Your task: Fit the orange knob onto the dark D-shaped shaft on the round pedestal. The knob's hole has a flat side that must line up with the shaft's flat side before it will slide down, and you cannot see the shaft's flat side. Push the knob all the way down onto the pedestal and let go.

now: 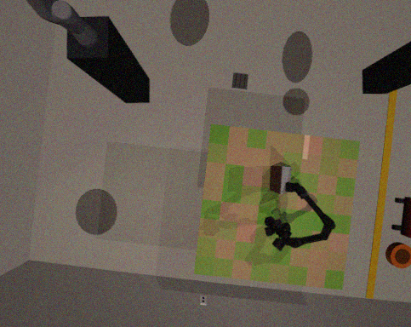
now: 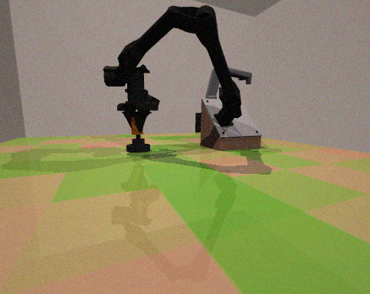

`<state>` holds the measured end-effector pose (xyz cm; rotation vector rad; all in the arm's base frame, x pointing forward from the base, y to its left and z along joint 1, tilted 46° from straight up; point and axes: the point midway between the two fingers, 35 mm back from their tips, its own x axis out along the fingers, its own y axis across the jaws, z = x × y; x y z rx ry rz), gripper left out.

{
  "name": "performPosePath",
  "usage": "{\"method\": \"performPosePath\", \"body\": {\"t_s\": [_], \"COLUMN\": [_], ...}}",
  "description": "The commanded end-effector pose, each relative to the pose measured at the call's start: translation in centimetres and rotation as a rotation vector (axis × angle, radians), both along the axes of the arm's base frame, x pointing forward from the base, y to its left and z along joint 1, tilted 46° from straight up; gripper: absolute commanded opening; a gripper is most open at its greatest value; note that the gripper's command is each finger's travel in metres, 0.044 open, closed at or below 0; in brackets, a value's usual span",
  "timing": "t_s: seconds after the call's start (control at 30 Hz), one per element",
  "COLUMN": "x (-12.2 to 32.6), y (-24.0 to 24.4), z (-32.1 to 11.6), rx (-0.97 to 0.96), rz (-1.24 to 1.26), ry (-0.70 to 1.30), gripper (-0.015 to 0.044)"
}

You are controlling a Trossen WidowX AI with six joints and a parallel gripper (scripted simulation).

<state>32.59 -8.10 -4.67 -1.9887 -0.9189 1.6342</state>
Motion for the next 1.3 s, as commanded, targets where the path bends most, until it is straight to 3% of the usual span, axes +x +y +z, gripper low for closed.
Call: {"method": "performPosePath", "body": {"t_s": [0.0, 0.4, 1.27], "x": [-0.13, -0.46, -0.14], "y": [-0.22, -0.52, 0.00], "z": [0.12, 0.30, -0.15], "rx": [-0.001, 0.020, 0.020], "rz": [-0.005, -0.152, -0.152], "ry": [0.002, 0.150, 0.149], "gripper": [0.0000, 0.0000, 0.0000]}}
